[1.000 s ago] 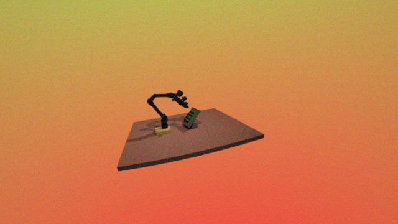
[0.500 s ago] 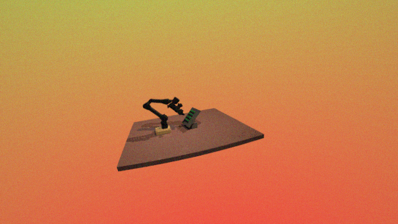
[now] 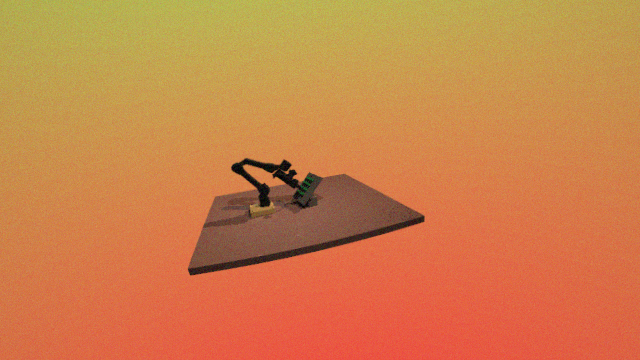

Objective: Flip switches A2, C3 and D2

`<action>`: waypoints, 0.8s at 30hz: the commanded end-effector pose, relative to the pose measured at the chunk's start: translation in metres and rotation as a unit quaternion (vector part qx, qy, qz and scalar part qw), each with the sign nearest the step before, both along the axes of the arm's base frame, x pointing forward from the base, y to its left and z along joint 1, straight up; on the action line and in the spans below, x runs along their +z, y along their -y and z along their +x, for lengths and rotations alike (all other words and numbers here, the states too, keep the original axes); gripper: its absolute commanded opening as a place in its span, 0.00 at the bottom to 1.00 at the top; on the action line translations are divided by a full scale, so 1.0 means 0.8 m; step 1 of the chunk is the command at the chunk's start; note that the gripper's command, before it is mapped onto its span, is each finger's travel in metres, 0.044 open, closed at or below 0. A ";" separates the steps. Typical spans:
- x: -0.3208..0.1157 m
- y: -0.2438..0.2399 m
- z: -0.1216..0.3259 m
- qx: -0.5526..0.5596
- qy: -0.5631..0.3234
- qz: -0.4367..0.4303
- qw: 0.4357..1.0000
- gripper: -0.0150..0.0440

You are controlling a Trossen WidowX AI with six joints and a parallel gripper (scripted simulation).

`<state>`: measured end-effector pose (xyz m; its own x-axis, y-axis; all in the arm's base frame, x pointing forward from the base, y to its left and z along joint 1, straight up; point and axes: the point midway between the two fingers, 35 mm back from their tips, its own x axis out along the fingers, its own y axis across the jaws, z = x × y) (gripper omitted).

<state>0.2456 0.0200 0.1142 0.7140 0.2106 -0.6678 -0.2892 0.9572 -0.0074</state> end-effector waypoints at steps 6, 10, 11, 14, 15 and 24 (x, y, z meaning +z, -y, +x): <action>-0.013 -0.002 0.006 -0.002 -0.006 0.001 1.000 0.25; -0.019 -0.004 0.012 -0.002 -0.006 0.001 1.000 0.25; -0.020 -0.004 0.013 -0.002 -0.006 0.001 1.000 0.25; -0.022 -0.005 0.015 -0.002 -0.006 0.001 1.000 0.25; -0.022 -0.005 0.015 -0.002 -0.006 0.001 1.000 0.25; -0.022 -0.005 0.015 -0.002 -0.006 0.001 1.000 0.25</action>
<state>0.2576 0.0243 0.0970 0.7064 0.2122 -0.6752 -0.2900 0.9570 -0.0026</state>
